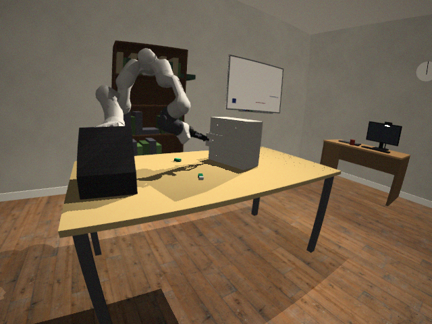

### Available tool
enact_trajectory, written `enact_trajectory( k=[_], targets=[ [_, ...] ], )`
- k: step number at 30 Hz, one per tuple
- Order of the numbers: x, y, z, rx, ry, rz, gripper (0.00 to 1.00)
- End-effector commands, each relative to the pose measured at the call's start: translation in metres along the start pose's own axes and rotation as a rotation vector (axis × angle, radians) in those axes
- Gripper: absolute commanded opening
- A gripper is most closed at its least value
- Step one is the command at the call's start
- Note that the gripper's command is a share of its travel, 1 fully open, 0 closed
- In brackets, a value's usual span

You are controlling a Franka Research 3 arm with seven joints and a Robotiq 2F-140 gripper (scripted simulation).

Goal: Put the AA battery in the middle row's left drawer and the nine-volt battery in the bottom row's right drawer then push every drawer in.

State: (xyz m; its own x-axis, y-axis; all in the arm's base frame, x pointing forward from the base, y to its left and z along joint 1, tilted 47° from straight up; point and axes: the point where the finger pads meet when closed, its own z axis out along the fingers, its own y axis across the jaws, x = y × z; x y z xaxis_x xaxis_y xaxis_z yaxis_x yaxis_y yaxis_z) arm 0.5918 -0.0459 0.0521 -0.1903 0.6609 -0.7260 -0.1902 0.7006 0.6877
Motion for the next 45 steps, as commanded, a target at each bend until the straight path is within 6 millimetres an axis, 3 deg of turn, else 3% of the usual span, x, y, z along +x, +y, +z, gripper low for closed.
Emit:
enact_trajectory(
  k=[1, 22, 45],
  targets=[
    [-0.002, -0.001, 0.006, 0.005, 0.004, 0.012, 0.00],
    [-0.011, -0.002, 0.031, 0.005, 0.003, 0.012, 0.00],
    [-0.014, -0.002, 0.040, 0.005, 0.003, 0.012, 0.00]
  ],
)
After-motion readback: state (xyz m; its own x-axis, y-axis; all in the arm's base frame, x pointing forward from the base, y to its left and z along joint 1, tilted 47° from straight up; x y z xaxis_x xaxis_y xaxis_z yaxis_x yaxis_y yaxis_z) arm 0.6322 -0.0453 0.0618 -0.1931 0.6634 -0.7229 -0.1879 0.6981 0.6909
